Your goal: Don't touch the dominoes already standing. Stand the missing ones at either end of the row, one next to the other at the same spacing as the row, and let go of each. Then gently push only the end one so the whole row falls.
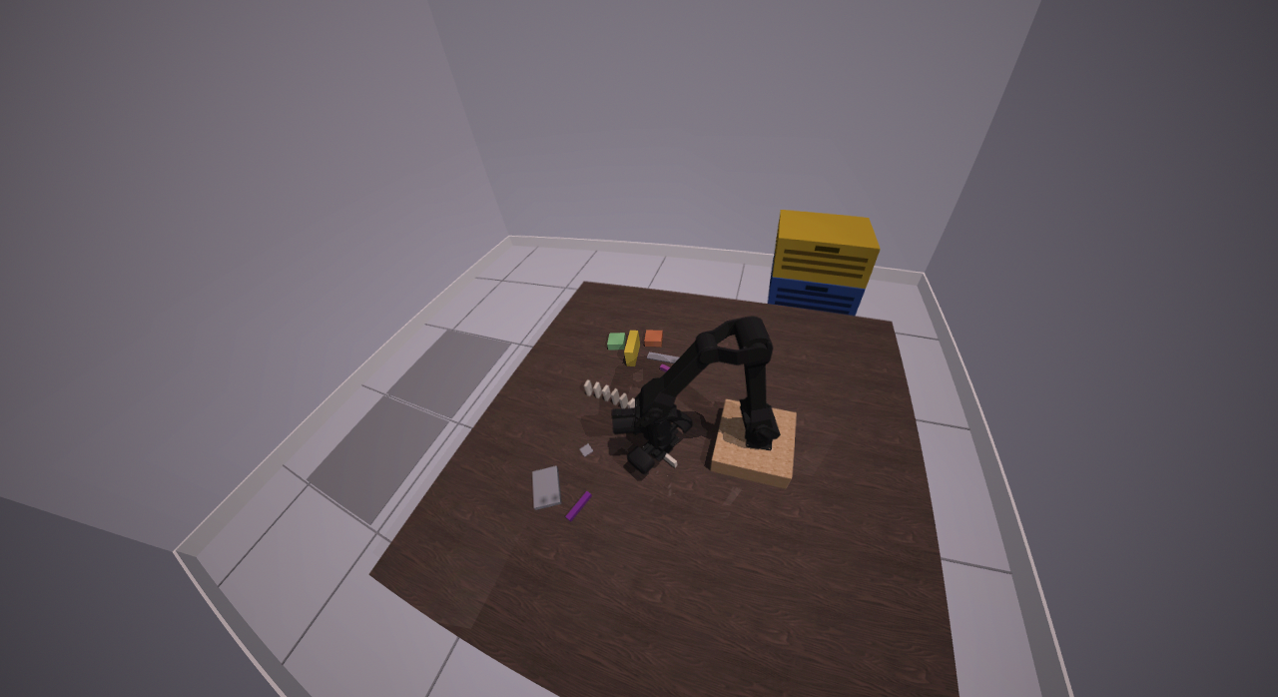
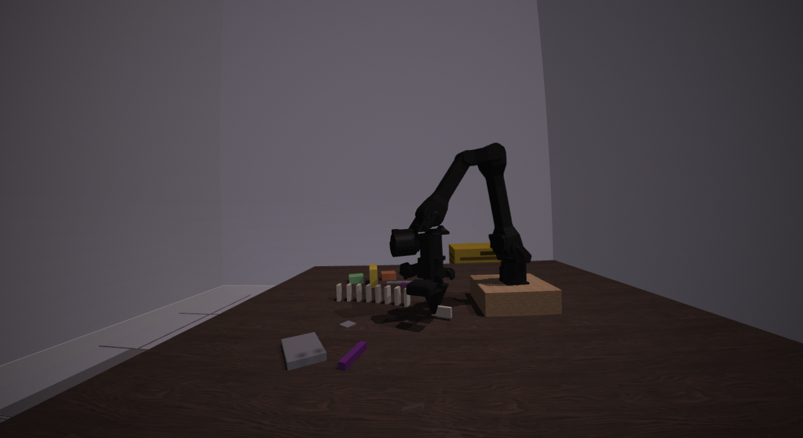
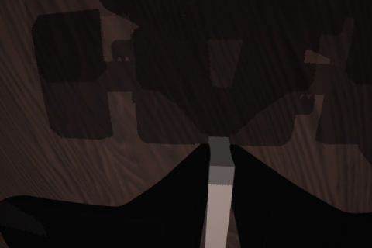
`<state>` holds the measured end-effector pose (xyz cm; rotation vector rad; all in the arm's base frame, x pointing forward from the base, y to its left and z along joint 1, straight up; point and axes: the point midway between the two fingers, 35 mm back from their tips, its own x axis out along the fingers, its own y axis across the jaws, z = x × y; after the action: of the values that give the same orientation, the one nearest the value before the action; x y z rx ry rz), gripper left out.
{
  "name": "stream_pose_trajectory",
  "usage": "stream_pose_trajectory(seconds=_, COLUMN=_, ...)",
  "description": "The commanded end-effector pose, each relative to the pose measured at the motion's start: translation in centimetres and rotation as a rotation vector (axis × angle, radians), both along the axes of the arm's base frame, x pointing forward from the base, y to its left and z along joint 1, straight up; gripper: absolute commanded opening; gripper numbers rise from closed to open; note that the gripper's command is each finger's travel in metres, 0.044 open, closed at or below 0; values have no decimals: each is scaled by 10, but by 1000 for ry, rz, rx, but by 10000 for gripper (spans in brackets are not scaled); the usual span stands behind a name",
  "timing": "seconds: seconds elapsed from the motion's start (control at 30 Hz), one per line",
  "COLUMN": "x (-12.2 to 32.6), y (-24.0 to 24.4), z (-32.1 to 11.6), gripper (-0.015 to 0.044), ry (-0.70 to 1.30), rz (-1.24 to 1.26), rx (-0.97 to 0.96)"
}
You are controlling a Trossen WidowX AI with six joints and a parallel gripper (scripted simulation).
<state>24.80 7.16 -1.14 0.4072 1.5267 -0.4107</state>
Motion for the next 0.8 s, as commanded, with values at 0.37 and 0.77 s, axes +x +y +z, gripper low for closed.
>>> stream_pose_trajectory(seconds=0.37, x=7, y=3, z=148, gripper=28, ry=-17, rz=-4, rx=5)
stream_pose_trajectory(seconds=0.77, x=35, y=79, z=149, gripper=28, ry=-19, rz=93, rx=10)
